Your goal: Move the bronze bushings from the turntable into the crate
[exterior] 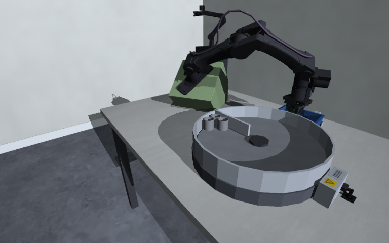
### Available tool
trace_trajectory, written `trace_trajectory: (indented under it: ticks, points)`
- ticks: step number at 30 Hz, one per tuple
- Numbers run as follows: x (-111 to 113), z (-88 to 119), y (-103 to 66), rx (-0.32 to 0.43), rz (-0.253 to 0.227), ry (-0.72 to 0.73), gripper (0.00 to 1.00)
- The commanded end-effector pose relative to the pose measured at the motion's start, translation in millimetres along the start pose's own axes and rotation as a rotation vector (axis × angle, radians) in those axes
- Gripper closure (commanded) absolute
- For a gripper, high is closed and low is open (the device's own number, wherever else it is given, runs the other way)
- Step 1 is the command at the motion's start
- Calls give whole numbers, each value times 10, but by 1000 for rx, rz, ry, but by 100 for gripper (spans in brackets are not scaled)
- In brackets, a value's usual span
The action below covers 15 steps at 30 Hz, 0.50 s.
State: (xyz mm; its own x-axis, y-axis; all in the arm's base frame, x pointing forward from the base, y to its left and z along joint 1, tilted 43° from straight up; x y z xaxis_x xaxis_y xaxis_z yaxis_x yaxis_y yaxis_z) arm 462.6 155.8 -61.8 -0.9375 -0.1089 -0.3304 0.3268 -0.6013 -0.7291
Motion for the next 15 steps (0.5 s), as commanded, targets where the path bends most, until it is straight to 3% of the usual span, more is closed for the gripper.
trace_trajectory:
  ticks: [1, 8, 15]
  points:
    - [-153, -94, -247, -43, 52, 19, 84]
    - [-152, -58, -364, -43, 48, 24, 84]
    - [-131, -51, -661, -46, 46, 24, 84]
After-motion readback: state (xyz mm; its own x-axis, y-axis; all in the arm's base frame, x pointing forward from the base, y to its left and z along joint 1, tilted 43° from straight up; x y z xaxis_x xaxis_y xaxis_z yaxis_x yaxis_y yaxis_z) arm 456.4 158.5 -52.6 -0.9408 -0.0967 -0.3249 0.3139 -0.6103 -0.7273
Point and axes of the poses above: the point where the finger pads meet when closed, its own y axis out along the fingers, its own x axis across the jaws, z = x × y, the point moved 1 cm from there along -y, back along the fingers, and after that the axes turned 3 degrees about y, right-handed, at the moved point
